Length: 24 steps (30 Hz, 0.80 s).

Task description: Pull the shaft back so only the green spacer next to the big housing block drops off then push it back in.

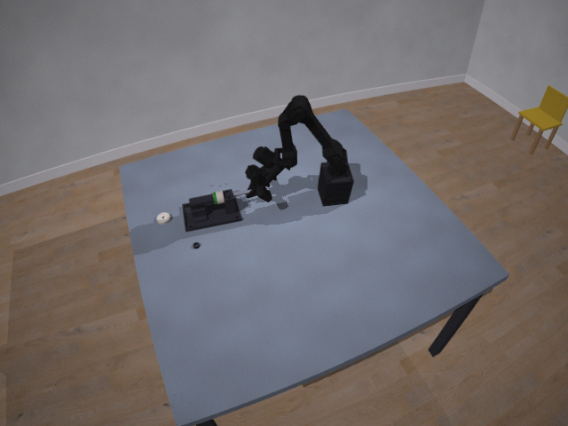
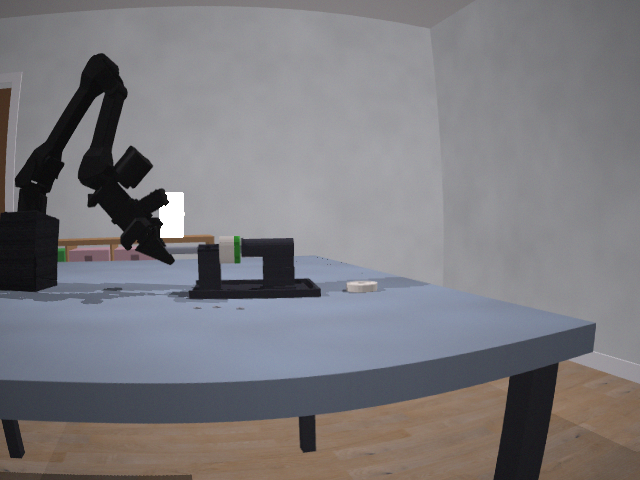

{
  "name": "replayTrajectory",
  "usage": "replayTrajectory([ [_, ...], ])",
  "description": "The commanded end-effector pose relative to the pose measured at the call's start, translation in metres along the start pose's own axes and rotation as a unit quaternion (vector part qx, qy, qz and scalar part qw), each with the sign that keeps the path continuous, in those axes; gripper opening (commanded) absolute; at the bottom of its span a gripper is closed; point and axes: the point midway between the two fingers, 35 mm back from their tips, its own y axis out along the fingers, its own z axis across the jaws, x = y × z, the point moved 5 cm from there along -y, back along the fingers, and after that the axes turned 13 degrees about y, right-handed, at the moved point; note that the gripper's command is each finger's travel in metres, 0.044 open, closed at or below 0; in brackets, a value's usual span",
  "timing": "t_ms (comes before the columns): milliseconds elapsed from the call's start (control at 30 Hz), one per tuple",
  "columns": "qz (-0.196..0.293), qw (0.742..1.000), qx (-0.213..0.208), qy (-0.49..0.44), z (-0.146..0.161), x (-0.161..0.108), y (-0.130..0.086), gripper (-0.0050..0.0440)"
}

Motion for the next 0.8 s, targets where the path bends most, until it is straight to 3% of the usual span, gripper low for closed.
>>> replayTrajectory([
  [0, 0.0, 1.0, 0.0, -0.002, -0.0002, -0.0007, -0.001, 0.0],
  [767, 0.0, 1.0, 0.0, -0.002, -0.0006, -0.0025, -0.0029, 0.0],
])
